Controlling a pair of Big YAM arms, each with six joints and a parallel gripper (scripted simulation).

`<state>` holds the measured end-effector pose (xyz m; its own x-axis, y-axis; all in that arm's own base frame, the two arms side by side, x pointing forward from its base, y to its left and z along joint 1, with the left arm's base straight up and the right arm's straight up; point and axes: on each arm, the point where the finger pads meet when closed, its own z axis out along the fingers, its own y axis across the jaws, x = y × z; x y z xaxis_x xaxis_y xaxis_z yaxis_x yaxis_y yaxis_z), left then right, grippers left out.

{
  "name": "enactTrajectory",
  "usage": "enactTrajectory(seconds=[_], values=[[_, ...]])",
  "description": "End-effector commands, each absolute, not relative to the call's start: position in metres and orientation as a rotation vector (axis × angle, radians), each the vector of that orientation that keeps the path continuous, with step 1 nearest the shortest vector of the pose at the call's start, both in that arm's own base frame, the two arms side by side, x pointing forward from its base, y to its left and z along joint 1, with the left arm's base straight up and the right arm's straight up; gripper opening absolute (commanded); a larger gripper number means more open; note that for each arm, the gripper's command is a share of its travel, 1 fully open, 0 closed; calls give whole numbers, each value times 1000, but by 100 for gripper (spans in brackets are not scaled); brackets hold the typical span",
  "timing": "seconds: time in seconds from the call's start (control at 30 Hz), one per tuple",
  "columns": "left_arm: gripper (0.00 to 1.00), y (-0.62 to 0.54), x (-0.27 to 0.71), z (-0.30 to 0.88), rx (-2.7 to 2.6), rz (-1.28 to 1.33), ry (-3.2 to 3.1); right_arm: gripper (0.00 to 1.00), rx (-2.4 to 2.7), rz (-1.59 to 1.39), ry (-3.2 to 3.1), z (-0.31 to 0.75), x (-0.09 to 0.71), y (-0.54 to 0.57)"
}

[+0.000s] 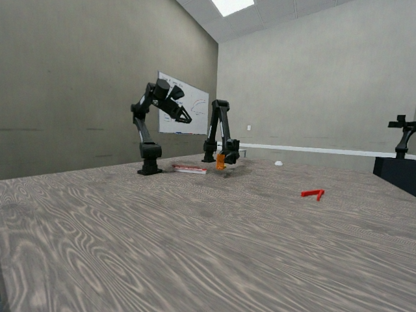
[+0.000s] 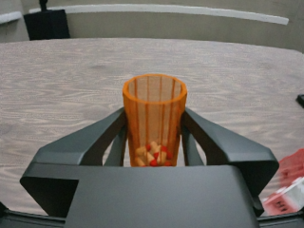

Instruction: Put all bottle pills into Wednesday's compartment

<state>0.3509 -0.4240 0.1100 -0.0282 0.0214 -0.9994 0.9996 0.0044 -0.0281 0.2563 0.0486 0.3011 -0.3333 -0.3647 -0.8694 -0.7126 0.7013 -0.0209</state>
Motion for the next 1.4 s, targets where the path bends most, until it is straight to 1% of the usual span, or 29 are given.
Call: enactTrajectory(seconds=[0.0,0.47,0.53,0.83,1.03,1.1,1.37], values=[[36,-446,329,136,1257,-1229,1269,100,-869,425,1903,351,243,62],[36,-485,267,164,1381,-1263,1496,100,-945,464,1963,376,166,96],[36,-485,267,164,1381,-1263,1496,100,-945,464,1963,376,166,96],[36,-486,207,179,1514,-1244,1660,100,-1000,474,1995,384,110,106],[36,-465,168,174,1612,-1210,1783,100,-1035,475,2012,386,74,108],[36,-465,168,174,1612,-1210,1783,100,-1035,475,2012,386,74,108],[36,-387,122,124,1748,-1095,2083,100,-1042,479,2020,386,72,108]])
